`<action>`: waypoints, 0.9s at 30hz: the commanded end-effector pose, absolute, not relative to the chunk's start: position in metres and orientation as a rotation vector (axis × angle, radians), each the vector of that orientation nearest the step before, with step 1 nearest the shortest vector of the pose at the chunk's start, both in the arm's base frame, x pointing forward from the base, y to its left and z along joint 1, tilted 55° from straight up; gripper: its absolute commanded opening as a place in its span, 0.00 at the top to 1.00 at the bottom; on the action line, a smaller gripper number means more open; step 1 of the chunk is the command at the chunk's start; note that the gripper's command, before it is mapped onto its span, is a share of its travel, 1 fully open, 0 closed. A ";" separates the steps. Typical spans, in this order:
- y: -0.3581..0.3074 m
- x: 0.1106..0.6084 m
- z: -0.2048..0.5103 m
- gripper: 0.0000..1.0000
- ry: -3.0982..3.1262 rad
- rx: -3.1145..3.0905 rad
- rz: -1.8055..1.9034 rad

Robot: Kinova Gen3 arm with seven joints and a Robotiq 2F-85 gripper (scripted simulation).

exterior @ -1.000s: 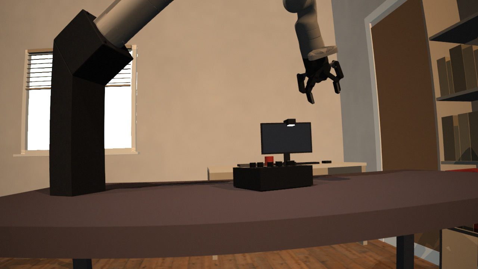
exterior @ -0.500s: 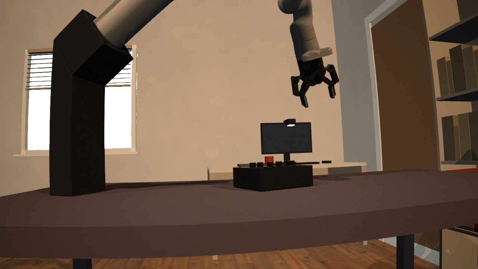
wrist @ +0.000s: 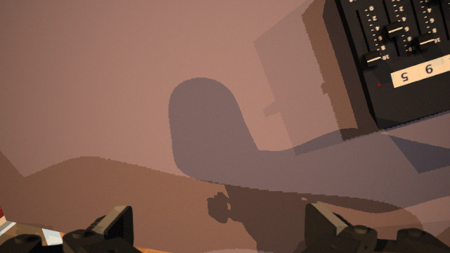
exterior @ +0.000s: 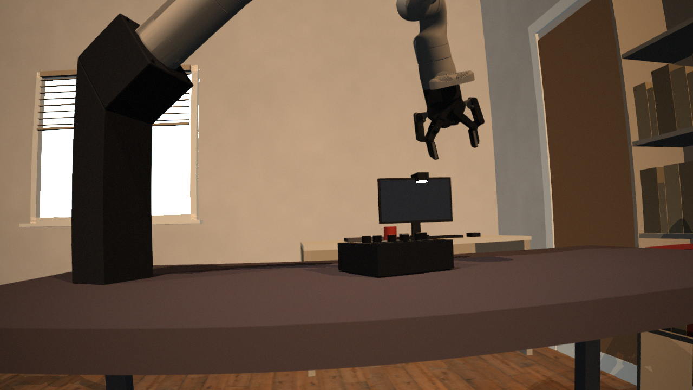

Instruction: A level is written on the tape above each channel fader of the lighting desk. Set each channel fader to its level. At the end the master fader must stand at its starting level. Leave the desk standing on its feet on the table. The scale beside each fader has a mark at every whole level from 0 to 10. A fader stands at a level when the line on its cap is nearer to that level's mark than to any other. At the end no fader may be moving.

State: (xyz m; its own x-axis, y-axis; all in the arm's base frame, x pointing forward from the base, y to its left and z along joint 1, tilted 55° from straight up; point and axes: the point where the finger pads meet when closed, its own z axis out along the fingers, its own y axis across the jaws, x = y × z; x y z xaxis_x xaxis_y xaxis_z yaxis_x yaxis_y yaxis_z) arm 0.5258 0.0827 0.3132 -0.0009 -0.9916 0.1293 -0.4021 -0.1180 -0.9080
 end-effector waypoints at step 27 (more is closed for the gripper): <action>0.061 0.506 0.274 0.00 1.572 -1.629 -1.127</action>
State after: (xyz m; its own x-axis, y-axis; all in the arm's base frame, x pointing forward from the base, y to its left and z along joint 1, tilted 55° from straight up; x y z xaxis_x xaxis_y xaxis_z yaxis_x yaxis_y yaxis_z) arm 0.5073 0.0571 0.2764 -0.0726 -0.9837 0.1647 -0.4686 -0.1121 -0.8763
